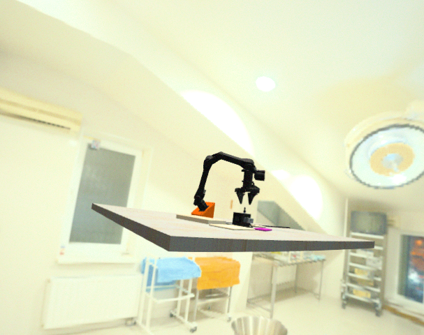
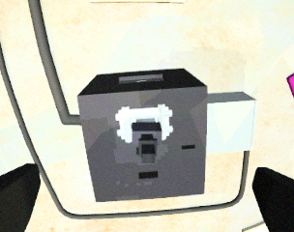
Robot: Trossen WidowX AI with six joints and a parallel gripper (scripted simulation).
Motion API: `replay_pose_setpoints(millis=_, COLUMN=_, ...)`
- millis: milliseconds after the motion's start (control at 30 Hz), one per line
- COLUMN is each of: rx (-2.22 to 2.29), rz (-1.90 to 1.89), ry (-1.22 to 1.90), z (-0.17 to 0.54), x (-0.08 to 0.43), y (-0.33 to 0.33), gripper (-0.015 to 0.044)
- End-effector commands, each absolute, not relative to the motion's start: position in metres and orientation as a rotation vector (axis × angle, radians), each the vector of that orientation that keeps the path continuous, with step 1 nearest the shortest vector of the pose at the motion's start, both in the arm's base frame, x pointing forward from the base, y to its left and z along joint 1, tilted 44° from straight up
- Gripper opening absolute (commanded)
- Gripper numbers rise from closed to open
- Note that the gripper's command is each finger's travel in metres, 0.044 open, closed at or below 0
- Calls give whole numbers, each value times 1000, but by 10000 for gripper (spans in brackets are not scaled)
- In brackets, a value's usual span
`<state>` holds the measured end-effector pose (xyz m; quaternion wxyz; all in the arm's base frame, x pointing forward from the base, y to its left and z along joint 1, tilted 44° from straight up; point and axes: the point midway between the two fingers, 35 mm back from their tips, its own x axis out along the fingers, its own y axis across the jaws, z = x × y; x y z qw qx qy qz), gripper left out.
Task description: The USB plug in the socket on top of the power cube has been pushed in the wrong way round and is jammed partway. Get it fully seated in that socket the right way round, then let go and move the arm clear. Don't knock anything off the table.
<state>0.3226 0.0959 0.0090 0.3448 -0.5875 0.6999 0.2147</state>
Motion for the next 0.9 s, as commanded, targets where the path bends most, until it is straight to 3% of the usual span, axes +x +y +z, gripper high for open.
replay_pose_setpoints(millis=0, rx=-1533, rz=559, ry=1815, z=6, x=322, y=93, gripper=440)
replay_pose_setpoints(millis=733, rx=-1533, rz=558, ry=1815, z=-8, x=321, y=79, gripper=440)
replay_pose_setpoints(millis=867, rx=-1527, rz=557, ry=1819, z=-7, x=321, y=80, gripper=335)
